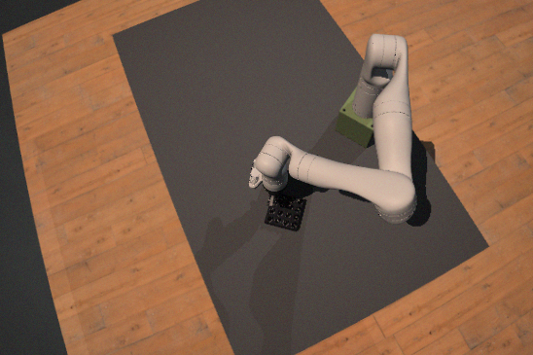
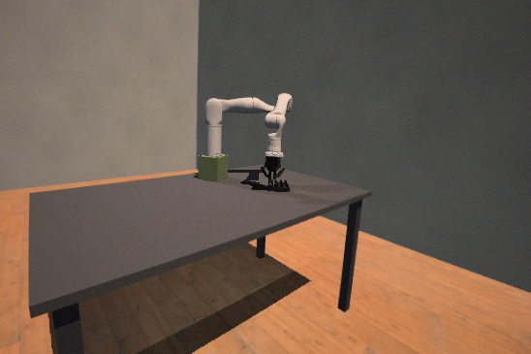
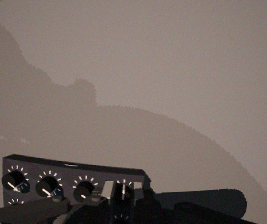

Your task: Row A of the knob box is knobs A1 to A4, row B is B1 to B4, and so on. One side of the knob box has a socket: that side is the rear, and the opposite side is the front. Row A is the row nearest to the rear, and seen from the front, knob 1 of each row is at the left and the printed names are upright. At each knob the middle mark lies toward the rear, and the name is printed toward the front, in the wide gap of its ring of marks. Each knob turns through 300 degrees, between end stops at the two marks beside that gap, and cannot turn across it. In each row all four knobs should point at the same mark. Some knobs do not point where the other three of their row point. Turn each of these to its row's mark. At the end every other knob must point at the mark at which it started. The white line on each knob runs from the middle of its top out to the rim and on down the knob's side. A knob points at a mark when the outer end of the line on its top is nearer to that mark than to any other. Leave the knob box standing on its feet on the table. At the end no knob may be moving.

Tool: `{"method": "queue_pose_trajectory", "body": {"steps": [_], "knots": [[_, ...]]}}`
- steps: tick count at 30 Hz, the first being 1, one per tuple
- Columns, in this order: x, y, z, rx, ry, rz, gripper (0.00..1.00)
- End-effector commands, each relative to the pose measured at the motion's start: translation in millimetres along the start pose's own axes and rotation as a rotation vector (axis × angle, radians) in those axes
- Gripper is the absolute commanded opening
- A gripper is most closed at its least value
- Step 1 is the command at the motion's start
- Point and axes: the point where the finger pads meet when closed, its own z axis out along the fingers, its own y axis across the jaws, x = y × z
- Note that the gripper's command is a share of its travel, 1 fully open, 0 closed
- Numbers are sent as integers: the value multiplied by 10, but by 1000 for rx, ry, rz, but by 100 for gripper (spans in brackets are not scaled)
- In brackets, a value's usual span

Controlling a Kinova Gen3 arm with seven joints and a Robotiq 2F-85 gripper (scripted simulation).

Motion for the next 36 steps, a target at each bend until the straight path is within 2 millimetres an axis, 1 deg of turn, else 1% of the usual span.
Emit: {"method": "queue_pose_trajectory", "body": {"steps": [1,23,36], "knots": [[2,-4,-5,1,1,1,8],[2,-4,-5,1,1,42,8],[2,-4,-5,1,0,131,8]]}}
